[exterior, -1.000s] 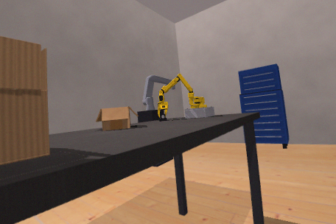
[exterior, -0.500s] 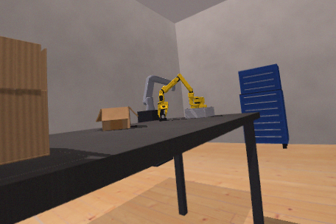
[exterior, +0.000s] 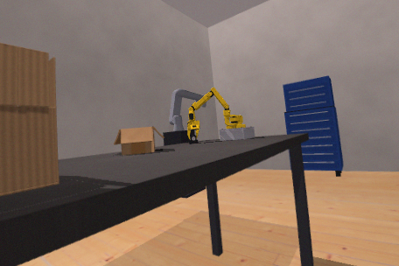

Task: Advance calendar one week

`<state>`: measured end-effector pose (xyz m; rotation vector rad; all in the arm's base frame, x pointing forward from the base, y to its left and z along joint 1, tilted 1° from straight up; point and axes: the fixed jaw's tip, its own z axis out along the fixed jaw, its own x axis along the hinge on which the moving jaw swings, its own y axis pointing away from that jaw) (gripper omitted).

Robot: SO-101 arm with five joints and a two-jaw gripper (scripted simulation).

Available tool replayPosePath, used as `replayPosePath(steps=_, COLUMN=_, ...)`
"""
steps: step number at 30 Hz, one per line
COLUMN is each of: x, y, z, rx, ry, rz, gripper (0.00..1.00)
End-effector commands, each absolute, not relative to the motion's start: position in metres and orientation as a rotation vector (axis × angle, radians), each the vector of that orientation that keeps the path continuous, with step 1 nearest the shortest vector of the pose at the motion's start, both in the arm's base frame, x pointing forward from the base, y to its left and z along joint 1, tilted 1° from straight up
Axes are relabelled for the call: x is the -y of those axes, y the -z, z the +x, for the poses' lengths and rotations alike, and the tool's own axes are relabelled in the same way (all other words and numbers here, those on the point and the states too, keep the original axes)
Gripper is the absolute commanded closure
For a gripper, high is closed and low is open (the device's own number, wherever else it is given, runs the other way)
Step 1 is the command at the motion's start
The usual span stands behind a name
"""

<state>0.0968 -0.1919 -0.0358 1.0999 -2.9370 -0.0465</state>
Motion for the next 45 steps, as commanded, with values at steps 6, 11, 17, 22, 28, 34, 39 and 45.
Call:
replayPosePath(steps=6, x=0.1936, y=0.0325, z=0.0988, rx=2.943, ry=0.038, rz=1.089, gripper=1.00)
replayPosePath(steps=11, x=0.1937, y=0.0321, z=0.0989, rx=2.943, ry=0.038, rz=1.089, gripper=1.00)
replayPosePath(steps=17, x=0.1947, y=0.0302, z=0.0994, rx=2.943, ry=0.038, rz=1.089, gripper=1.00)
replayPosePath(steps=22, x=0.1950, y=0.0295, z=0.0996, rx=2.943, ry=0.038, rz=1.089, gripper=1.00)
replayPosePath(steps=28, x=0.1950, y=0.0292, z=0.0996, rx=2.943, ry=0.038, rz=1.089, gripper=1.00)
replayPosePath(steps=34, x=0.1953, y=0.0272, z=0.0998, rx=2.943, ry=0.038, rz=1.089, gripper=1.00)
replayPosePath(steps=39, x=0.1954, y=0.0265, z=0.0998, rx=2.943, ry=0.038, rz=1.089, gripper=1.00)
replayPosePath(steps=45, x=0.1955, y=0.0262, z=0.0999, rx=2.943, ry=0.038, rz=1.089, gripper=1.00)
